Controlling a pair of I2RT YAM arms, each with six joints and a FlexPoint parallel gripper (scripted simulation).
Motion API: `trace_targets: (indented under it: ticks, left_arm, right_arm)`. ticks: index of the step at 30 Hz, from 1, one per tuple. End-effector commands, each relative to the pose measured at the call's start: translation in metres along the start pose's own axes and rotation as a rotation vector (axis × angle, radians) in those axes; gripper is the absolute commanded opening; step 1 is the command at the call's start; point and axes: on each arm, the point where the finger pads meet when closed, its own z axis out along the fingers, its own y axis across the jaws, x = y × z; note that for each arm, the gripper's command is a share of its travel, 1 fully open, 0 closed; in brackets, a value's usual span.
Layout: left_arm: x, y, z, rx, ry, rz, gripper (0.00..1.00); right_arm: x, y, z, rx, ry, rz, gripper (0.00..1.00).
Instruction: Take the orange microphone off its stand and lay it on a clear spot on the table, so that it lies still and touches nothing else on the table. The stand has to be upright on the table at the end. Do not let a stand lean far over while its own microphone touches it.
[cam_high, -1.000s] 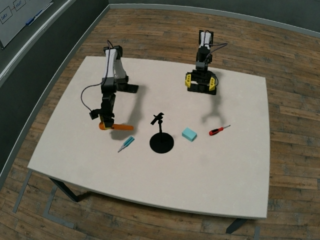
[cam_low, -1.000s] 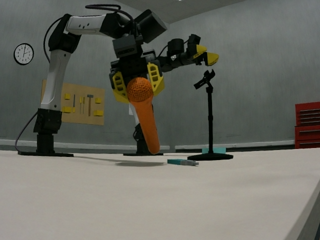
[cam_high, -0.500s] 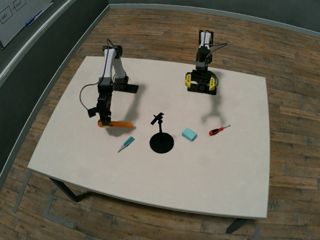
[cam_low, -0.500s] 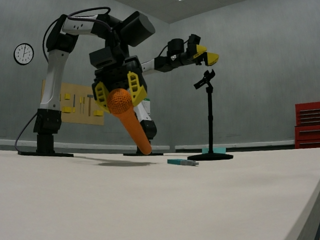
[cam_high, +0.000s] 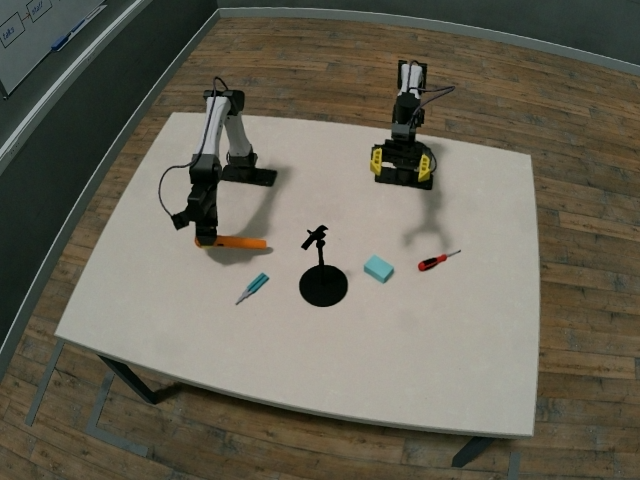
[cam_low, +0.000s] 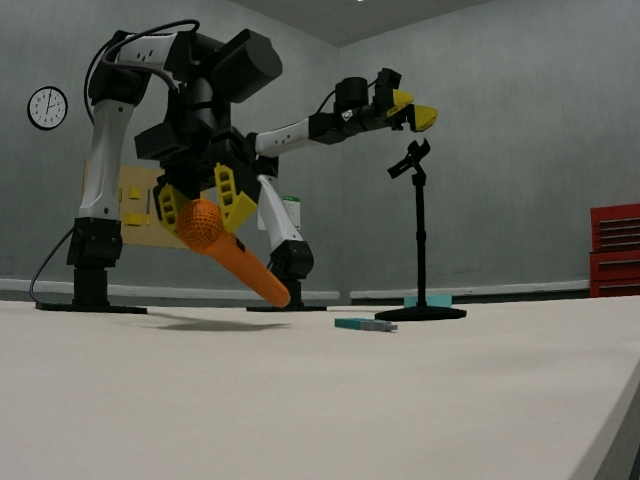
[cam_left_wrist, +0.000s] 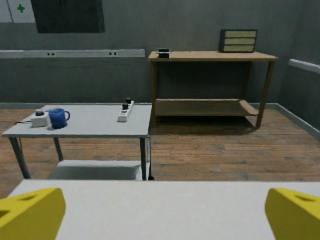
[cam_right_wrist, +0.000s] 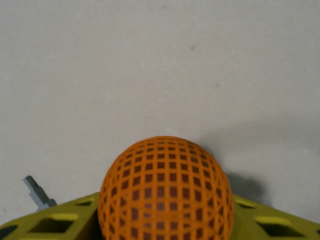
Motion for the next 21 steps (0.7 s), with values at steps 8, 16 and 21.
trace_targets:
  ticks: [8,16,21]
  left_arm:
    - [-0.025,-0.004,-0.001,0.016,-0.058,0.009,0.98]
    - [-0.025,-0.004,-0.001,0.016,-0.058,0.009,0.98]
    - [-0.025,-0.004,-0.001,0.016,-0.058,0.009,0.98]
  right_arm:
    - [0.000,-0.035,-0.008,0.037,0.090,0.179,0.00]
    - [0.007,-0.065,-0.004,0.106,0.161,0.301,0.00]
    - [0.013,-0.087,-0.003,0.157,0.213,0.398,0.00]
